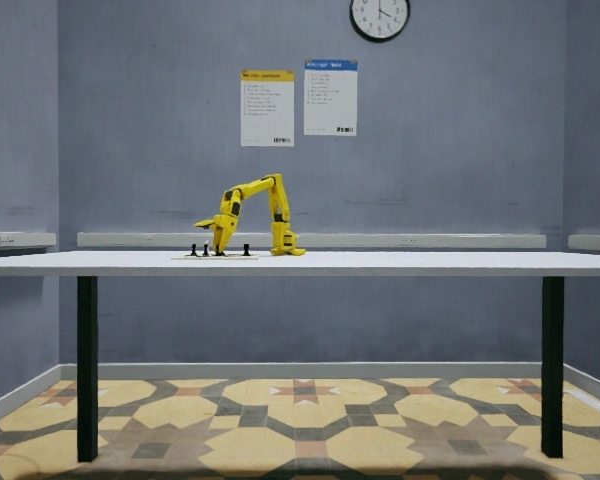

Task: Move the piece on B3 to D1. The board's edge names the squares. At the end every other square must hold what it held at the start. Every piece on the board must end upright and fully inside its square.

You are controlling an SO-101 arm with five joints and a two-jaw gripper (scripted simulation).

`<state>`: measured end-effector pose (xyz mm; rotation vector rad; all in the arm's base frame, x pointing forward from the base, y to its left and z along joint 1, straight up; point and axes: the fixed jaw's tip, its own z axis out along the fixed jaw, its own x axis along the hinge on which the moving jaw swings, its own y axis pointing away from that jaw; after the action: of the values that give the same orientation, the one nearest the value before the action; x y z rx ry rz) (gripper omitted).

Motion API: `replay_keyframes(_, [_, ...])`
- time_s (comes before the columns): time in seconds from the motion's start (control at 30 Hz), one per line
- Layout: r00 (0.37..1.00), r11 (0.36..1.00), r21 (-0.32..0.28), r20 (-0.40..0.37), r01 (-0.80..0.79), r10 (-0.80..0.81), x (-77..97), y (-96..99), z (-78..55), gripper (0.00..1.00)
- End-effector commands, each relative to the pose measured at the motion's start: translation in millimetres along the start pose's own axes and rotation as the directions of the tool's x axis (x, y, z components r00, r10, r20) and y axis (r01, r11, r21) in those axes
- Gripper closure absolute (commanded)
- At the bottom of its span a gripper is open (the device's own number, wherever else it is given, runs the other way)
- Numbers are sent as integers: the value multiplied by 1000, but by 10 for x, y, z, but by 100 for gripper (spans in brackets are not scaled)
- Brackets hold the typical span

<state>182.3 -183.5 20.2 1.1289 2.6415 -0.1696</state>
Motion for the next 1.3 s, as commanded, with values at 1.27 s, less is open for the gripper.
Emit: replay_keyframes(1.27, [1000, 1000, 2, 2, -15, 15, -11, -25, -21, 100])
